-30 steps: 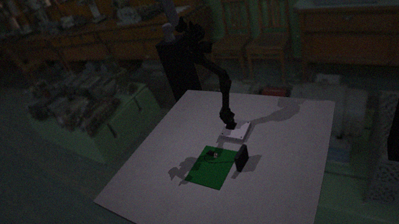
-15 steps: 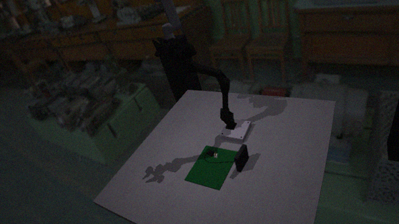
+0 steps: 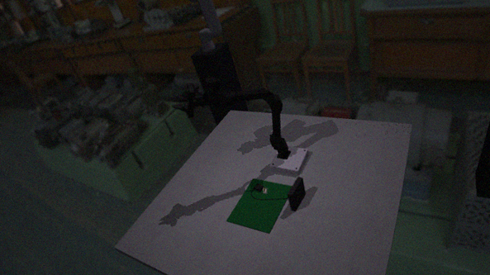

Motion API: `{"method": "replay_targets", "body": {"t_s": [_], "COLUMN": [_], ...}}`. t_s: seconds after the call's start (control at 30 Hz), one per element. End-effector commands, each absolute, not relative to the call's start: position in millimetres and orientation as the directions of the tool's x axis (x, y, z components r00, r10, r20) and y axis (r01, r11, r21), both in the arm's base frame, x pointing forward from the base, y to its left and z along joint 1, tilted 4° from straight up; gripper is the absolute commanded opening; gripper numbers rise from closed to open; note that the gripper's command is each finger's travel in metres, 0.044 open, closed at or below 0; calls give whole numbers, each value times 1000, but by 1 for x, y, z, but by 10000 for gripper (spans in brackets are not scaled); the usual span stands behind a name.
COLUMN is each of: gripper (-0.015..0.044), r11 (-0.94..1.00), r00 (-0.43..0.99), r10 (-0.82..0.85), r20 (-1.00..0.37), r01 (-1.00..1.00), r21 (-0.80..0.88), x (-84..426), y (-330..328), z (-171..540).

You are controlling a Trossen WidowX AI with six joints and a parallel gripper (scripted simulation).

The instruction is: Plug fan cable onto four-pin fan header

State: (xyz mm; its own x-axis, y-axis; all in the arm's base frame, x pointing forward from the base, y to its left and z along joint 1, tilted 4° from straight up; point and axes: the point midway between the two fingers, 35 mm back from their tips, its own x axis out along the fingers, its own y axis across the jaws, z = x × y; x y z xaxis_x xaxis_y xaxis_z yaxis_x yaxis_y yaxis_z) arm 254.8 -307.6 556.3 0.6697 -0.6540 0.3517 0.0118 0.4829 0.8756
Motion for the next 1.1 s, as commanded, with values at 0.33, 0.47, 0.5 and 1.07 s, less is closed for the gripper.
{"method": "replay_targets", "body": {"t_s": [0.33,0.47,0.5,1.07], "gripper": [210,210,210,210], "r11": [-70,-177,-200,-272], "r00": [789,741,721,89], "r10": [-497,-394,-365,24], "r20": [-360,-544,-589,-996], "r01": [377,520,557,959], "r21": [924,836,806,79], "x": [343,347,346,242], "y": [-255,-222,-212,-63], "z": [334,274,259,89]}}
